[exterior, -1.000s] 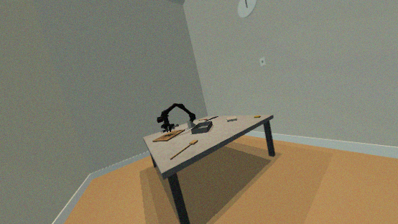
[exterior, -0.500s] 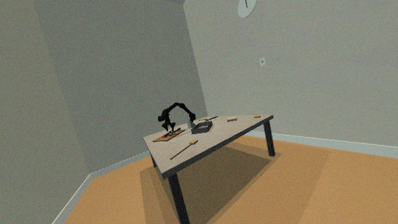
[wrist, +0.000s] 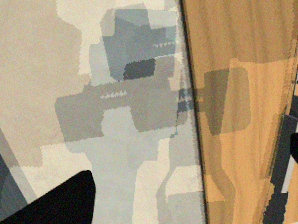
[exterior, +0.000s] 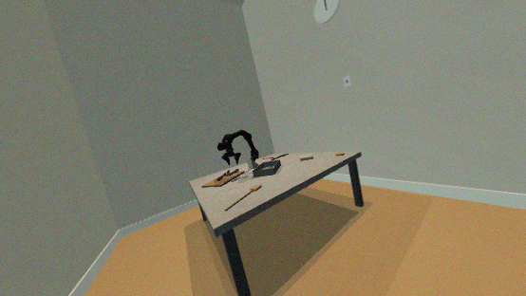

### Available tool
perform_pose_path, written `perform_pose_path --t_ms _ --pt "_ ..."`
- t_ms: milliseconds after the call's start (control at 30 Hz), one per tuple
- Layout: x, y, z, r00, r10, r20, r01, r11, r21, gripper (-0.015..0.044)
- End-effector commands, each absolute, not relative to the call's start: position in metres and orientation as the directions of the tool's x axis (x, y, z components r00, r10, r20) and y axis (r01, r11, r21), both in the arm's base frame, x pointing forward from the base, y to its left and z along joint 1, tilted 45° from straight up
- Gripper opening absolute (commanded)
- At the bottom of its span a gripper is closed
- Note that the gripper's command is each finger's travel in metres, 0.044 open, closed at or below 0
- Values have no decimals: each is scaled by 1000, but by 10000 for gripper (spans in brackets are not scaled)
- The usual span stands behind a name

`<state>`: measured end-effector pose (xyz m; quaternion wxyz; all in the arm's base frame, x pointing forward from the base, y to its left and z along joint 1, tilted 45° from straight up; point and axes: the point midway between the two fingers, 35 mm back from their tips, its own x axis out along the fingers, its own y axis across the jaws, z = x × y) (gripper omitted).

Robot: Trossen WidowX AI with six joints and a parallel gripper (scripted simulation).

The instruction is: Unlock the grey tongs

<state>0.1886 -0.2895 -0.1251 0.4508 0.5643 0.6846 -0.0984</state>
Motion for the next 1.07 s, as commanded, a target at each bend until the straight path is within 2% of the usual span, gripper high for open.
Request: perform_pose_path --t_ms 0,133,1033 --pt "187 -304 -111 48 678 -734 861 344 374 440" --pt "182 -320 -93 45 672 -739 857 355 375 440" --pt "182 -320 -93 45 672 -739 857 355 375 440"
